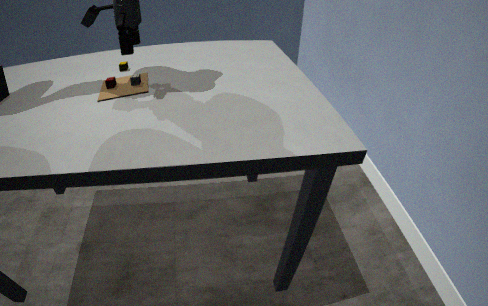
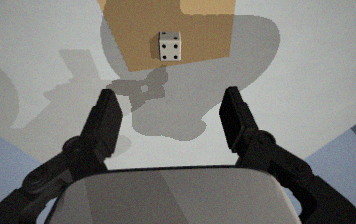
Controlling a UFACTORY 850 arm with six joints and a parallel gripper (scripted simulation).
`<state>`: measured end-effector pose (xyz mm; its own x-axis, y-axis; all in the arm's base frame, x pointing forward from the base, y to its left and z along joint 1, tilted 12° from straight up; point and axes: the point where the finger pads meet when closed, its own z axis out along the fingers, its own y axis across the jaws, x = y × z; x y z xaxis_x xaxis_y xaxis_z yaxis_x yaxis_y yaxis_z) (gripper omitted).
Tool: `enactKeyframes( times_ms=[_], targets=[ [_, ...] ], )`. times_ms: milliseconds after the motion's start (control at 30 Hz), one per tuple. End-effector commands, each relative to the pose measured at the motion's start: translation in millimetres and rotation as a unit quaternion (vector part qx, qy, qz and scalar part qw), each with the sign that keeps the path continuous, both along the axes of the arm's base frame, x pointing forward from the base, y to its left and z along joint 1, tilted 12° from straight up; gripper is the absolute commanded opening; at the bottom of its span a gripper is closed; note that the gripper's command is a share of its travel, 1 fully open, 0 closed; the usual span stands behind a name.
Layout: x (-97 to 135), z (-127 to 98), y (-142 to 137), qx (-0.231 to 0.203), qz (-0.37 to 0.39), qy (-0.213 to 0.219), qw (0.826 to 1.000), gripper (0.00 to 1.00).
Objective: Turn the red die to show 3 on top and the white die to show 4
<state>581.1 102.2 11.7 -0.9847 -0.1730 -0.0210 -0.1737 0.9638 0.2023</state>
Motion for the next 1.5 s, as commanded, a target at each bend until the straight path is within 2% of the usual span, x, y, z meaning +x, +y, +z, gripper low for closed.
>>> enactKeyframes(
  times_ms=[0, 233, 500, 567, 867, 1467],
  targets=[
    [1.0, 0.9, 0.0, 0.0, 0.0, -0.001, 1.0, 1.0],
    [1.1, 10.3, -2.0, 0.0, 0.0, -0.001, 1.0, 1.0],
    [1.6, 45.4, -9.3, 0.0, 0.0, -0.001, 1.0, 1.0],
    [1.6, 45.4, -9.3, 0.0, 0.0, -0.001, 1.0, 1.0],
    [2.0, 79.1, -16.2, 0.0, 0.0, -0.001, 1.0, 1.0],
    [2.1, 82.1, -16.9, 0.0, 0.0, -0.001, 1.0, 1.0]
  ],
)
